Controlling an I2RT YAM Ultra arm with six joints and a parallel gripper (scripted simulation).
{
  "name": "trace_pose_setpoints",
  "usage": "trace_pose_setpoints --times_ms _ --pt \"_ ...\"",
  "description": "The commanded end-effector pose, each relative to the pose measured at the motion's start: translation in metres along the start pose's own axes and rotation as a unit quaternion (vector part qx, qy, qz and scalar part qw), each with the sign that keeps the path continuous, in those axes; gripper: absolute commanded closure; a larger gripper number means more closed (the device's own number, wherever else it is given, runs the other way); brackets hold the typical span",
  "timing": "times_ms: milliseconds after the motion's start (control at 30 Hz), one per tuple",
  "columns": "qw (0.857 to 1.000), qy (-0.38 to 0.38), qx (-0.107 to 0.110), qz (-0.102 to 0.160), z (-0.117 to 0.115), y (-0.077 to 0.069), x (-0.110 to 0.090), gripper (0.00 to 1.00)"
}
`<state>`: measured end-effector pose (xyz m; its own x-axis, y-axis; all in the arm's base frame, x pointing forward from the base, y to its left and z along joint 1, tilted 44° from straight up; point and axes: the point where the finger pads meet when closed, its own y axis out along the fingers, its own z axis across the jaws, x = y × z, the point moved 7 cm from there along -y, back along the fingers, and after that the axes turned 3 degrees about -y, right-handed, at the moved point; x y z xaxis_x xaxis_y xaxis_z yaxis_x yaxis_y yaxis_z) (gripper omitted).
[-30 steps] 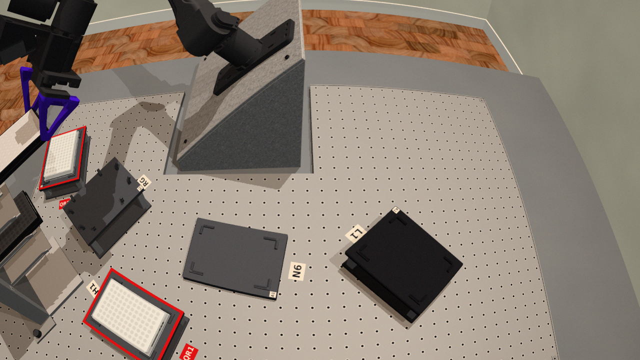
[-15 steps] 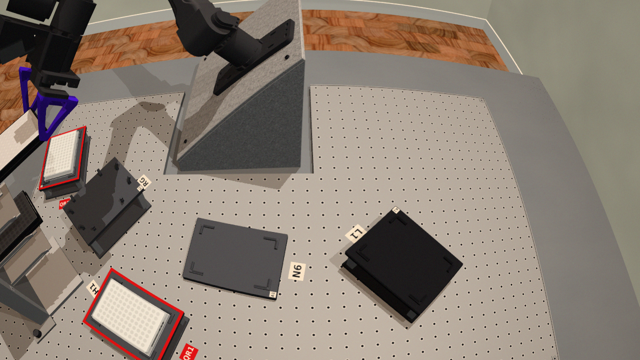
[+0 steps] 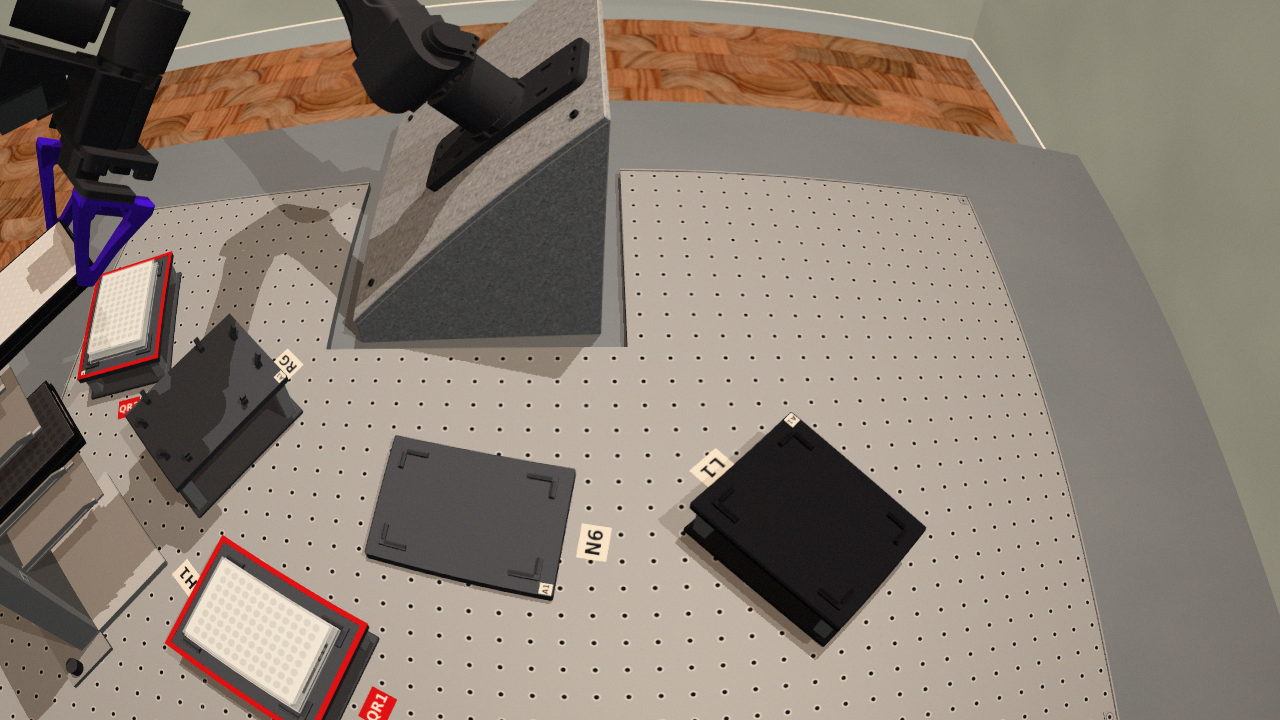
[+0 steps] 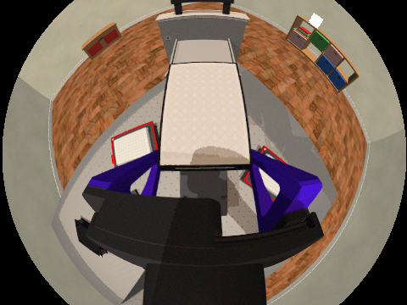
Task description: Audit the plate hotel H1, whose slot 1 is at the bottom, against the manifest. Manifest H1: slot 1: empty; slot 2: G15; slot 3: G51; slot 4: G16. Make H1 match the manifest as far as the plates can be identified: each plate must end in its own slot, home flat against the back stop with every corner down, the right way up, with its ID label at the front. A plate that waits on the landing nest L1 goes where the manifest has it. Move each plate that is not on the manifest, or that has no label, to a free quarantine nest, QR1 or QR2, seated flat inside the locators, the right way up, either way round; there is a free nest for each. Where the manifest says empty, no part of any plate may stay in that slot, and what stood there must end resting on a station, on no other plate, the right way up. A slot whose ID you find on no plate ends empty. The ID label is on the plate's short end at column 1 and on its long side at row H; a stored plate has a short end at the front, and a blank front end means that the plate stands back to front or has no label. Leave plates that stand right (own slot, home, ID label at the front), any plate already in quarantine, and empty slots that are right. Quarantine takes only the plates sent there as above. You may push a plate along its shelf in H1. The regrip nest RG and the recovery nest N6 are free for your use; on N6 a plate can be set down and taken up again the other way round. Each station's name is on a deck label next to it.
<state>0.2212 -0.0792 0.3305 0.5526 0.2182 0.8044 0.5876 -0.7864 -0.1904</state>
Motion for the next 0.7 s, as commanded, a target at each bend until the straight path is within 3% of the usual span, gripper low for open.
trace_pose_setpoints --times_ms 0,667 --pt "1.0 0.003 0.005 -0.007 0.0 0.0 0.004 0.14" --pt "1.0 0.003 0.005 -0.007 0.0 0.01 0.01 0.14"
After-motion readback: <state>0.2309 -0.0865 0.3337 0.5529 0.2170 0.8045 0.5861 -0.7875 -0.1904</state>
